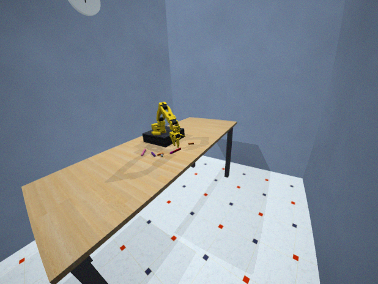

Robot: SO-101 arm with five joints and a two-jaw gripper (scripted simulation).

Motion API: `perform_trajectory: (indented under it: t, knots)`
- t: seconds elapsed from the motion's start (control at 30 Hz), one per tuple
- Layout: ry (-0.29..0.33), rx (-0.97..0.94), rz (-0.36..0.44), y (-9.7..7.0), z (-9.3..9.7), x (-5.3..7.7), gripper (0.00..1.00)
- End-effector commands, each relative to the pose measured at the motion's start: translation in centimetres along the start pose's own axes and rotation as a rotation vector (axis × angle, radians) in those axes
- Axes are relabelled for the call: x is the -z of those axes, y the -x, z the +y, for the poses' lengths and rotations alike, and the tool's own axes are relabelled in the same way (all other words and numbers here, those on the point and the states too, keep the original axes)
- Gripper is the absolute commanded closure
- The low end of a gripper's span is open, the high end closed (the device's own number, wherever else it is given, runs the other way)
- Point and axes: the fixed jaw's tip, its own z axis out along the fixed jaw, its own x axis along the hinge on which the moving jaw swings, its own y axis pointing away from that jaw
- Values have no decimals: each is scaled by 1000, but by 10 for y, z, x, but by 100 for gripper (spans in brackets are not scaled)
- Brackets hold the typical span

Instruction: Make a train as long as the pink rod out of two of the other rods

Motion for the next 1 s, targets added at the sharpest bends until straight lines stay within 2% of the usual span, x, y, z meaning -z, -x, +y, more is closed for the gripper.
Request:
perform_trajectory:
  t: [0.0,0.27,0.97]
  knots:
    - [-11,1,0,-1,-1,10,83]
    - [-11,1,0,-1,0,22,83]
    - [-11,1,0,-1,0,25,83]
